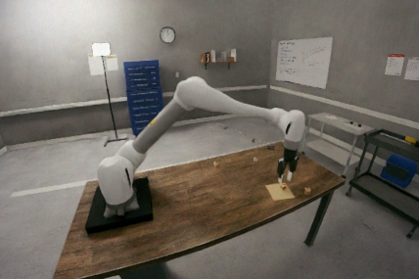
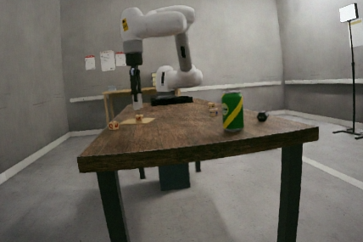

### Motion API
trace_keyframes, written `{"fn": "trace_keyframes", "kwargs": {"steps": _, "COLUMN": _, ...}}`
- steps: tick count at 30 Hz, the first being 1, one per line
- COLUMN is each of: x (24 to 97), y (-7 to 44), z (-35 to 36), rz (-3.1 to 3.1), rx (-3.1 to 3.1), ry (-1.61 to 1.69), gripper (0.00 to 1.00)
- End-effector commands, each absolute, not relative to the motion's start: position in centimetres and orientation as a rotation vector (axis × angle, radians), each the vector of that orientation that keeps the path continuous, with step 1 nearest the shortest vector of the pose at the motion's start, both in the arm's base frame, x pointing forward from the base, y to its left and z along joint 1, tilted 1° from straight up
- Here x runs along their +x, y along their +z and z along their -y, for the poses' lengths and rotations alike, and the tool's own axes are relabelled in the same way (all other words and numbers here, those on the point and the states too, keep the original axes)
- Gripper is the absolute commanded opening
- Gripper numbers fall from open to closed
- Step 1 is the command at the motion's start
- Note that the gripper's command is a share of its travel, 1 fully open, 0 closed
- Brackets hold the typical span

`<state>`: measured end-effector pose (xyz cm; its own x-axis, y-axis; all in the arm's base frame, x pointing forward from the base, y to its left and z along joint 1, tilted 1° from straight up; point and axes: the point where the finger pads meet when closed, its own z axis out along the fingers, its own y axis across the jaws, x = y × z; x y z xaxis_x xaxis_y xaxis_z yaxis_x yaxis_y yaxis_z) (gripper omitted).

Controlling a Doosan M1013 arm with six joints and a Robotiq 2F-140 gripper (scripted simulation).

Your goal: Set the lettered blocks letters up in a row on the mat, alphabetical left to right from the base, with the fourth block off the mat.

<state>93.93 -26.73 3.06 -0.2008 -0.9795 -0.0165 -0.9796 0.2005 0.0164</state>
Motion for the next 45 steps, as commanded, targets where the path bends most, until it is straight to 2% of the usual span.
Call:
{"fn": "trace_keyframes", "kwargs": {"steps": 1, "x": 94.0, "y": 2.7, "z": 26.7, "rz": -2.431, "rx": -1.983, "ry": 0.034, "gripper": 0.46}}
{"fn": "trace_keyframes", "kwargs": {"steps": 45, "x": 94.0, "y": 1.4, "z": 26.7, "rz": -2.431, "rx": -1.983, "ry": 0.034, "gripper": 0.46}}
